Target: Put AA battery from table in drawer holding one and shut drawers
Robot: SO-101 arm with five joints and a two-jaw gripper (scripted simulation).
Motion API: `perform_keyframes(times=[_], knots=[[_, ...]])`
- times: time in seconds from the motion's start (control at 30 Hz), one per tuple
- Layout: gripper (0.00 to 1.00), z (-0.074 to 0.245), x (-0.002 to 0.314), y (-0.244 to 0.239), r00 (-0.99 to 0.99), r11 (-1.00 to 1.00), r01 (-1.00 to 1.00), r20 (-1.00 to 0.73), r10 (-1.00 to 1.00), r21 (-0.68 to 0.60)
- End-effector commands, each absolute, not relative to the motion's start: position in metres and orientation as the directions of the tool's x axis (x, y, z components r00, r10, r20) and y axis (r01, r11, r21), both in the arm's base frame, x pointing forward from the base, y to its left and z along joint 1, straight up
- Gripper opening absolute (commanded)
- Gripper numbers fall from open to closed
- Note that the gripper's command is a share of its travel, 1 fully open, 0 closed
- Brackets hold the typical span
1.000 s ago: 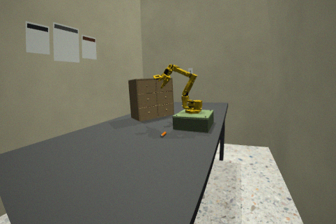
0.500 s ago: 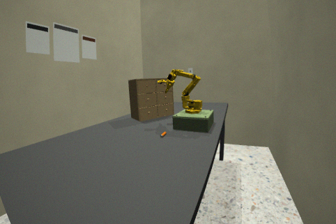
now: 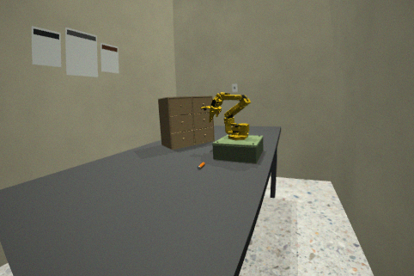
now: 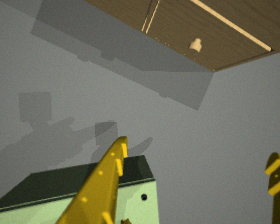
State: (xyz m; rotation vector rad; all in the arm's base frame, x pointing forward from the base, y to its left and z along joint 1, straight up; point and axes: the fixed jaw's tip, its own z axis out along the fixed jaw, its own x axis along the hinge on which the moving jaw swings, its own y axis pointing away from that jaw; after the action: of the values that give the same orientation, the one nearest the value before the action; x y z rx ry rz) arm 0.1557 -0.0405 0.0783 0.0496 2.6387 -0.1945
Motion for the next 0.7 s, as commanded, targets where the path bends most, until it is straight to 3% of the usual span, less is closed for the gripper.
perform_keyframes(times=[0.0, 0.23, 0.67], knots=[[0.50, 0.073, 0.153, -0.045, -0.859, 0.983, 0.154, -0.506, 0.080, -0.105], [0.50, 0.049, 0.141, -0.051, -0.815, 0.935, 0.353, -0.498, 0.296, -0.022], [0.50, 0.049, 0.141, -0.051, -0.815, 0.935, 0.353, -0.498, 0.296, -0.022]])
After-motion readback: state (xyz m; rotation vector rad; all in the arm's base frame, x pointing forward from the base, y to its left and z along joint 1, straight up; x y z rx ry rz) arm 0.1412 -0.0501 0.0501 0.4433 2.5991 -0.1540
